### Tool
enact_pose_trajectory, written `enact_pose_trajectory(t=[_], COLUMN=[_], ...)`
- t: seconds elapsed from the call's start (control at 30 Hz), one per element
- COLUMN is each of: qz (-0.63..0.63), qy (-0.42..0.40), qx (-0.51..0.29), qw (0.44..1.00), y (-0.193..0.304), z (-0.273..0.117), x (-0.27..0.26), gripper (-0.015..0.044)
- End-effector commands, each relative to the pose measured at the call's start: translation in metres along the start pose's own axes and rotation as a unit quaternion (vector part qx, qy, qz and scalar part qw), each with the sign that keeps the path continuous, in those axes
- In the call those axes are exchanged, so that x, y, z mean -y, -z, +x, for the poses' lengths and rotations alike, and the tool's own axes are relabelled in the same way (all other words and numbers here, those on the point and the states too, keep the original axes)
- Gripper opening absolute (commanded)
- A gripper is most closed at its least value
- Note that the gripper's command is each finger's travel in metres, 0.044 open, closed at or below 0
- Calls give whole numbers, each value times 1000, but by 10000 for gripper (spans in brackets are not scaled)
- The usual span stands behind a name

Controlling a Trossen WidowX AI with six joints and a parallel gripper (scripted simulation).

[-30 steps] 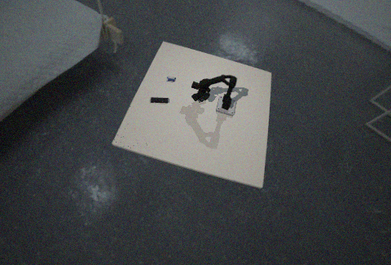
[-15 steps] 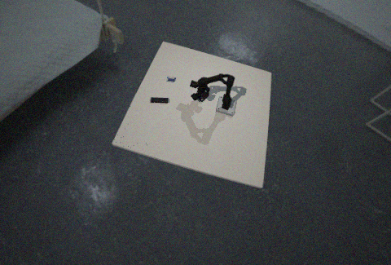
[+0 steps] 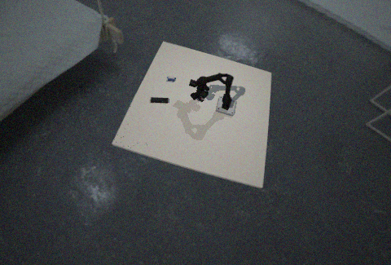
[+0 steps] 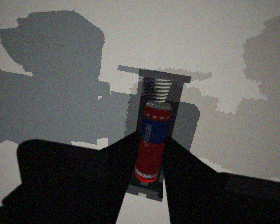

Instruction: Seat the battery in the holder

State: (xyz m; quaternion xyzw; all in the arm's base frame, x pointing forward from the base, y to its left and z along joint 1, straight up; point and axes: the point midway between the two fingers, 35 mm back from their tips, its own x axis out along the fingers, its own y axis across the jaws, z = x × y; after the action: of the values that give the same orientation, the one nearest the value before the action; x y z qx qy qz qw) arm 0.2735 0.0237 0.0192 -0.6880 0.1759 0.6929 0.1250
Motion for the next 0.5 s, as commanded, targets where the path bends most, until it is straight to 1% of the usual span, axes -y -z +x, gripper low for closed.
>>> enact_pose_trajectory(t=[0.0,0.37,0.47], qz=[-1,-1,-1], qy=[0,0,0], qx=[4,4,4], qw=[1000,1000,1000], y=[3,3,3], z=[0,0,0], x=[0,0,0], gripper=[64,64,143])
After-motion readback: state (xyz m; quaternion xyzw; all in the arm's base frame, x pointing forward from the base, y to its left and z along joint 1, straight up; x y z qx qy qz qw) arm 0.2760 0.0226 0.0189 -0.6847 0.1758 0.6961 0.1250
